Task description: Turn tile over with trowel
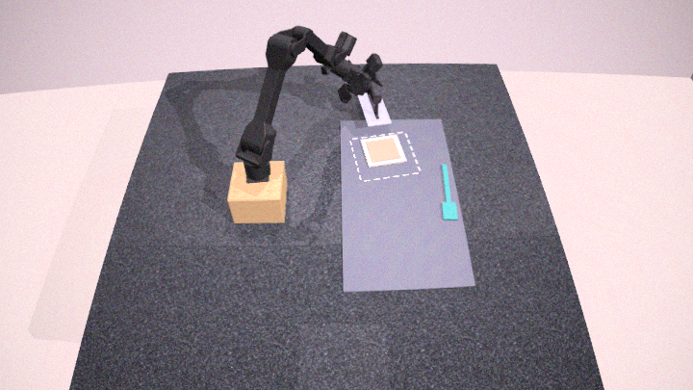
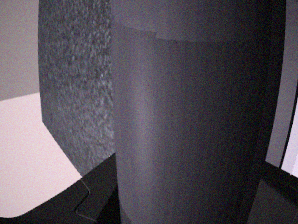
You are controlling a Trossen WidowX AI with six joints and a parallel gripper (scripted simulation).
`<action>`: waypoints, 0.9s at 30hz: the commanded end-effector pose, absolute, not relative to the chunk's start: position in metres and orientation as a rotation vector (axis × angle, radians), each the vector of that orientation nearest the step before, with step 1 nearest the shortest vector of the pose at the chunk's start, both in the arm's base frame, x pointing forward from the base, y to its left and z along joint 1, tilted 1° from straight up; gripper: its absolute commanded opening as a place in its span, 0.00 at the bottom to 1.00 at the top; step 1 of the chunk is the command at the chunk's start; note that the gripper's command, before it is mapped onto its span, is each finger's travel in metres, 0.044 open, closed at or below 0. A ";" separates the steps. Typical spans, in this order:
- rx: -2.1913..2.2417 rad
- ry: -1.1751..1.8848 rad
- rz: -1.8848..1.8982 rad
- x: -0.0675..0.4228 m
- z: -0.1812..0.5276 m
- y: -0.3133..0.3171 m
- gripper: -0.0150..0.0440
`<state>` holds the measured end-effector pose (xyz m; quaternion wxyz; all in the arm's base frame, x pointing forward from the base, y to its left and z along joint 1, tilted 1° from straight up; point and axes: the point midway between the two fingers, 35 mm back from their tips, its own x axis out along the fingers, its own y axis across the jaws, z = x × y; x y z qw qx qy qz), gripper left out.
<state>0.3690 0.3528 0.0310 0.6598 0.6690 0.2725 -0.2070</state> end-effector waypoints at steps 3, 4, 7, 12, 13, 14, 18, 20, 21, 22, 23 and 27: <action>1.528 0.601 -0.462 0.371 0.039 0.353 0.25; 1.528 0.601 -0.462 0.371 0.039 0.353 0.25; 1.528 0.601 -0.462 0.371 0.039 0.353 0.25; 1.538 0.582 -0.490 0.378 0.038 0.344 0.25; 1.544 0.569 -0.509 0.383 0.037 0.337 0.25; 1.550 0.556 -0.527 0.388 0.036 0.331 0.25; 1.573 0.503 -0.602 0.405 0.032 0.304 0.25; 1.582 0.477 -0.636 0.413 0.031 0.291 0.25; 1.586 0.464 -0.652 0.417 0.030 0.284 0.25; 1.590 0.451 -0.667 0.421 0.030 0.277 0.25; 1.594 0.438 -0.683 0.424 0.029 0.270 0.25; 1.608 0.386 -0.745 0.438 0.027 0.242 0.25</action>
